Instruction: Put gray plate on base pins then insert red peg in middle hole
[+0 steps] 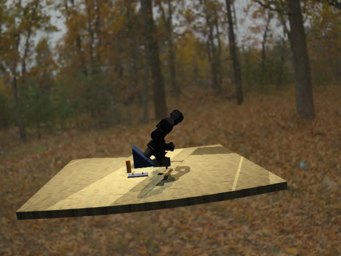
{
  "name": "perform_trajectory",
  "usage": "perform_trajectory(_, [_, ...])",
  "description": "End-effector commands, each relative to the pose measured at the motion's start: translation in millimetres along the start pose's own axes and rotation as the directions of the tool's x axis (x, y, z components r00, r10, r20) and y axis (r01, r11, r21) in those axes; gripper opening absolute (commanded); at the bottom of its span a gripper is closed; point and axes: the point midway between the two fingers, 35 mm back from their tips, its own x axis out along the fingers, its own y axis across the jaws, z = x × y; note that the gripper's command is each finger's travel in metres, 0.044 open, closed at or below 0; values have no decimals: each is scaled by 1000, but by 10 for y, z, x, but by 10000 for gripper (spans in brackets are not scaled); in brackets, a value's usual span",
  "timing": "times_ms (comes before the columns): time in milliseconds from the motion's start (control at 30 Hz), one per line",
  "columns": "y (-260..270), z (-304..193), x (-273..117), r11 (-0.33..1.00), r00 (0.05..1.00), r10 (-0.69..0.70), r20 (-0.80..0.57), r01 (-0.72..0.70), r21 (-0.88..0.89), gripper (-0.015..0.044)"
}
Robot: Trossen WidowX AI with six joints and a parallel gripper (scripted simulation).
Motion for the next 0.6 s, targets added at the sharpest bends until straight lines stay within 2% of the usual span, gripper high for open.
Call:
perform_trajectory(0, [-17,-6,-105,1000,1000,1,-3,-1,7,0])
perform_trajectory(567, [7,-4,-647,999,1000,10,4,-11,50,0])
